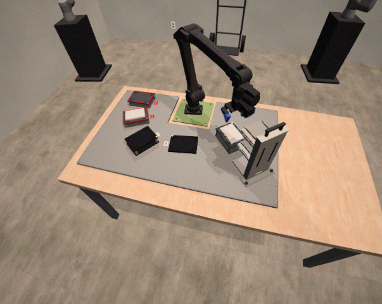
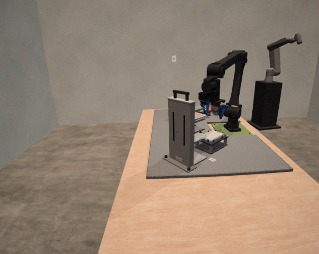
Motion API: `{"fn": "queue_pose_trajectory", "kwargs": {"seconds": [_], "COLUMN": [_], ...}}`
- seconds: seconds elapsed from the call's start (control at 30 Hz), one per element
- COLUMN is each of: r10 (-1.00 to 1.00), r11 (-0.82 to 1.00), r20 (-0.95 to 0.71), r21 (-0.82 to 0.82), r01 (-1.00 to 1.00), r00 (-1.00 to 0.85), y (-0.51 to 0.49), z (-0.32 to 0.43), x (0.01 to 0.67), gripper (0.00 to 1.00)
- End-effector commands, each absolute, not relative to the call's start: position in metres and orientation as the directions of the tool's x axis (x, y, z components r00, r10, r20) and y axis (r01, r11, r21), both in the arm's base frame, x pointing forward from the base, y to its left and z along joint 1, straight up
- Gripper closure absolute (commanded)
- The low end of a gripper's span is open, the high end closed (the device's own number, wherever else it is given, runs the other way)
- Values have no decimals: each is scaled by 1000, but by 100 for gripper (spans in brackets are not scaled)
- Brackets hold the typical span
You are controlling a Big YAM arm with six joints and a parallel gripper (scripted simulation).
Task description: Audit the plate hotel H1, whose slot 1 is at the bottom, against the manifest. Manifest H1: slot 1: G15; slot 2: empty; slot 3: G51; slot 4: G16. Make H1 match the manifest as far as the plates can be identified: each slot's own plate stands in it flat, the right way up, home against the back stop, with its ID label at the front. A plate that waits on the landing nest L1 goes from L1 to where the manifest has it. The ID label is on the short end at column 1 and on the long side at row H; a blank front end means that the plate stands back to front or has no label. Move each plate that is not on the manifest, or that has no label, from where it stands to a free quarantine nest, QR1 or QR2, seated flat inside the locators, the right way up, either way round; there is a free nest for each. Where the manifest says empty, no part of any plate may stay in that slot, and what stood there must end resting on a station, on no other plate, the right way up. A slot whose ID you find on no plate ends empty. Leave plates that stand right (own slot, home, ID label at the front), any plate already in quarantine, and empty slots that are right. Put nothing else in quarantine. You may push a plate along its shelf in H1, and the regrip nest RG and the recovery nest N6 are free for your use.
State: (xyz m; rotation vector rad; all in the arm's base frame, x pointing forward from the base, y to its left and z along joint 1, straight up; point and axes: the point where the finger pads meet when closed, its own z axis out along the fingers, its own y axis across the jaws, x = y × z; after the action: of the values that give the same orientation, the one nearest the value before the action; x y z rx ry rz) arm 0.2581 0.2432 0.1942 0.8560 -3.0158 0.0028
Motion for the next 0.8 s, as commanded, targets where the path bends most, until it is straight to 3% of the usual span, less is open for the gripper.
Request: {"fn": "queue_pose_trajectory", "kwargs": {"seconds": [0.0,0.77], "r10": [-517,-516], "r11": [854,854], "r20": [-80,-81], "r21": [17,17], "r01": [-519,-519], "r00": [-852,-852], "y": [255,251], "z": [236,289], "x": [271,269], "gripper": [0,0]}}
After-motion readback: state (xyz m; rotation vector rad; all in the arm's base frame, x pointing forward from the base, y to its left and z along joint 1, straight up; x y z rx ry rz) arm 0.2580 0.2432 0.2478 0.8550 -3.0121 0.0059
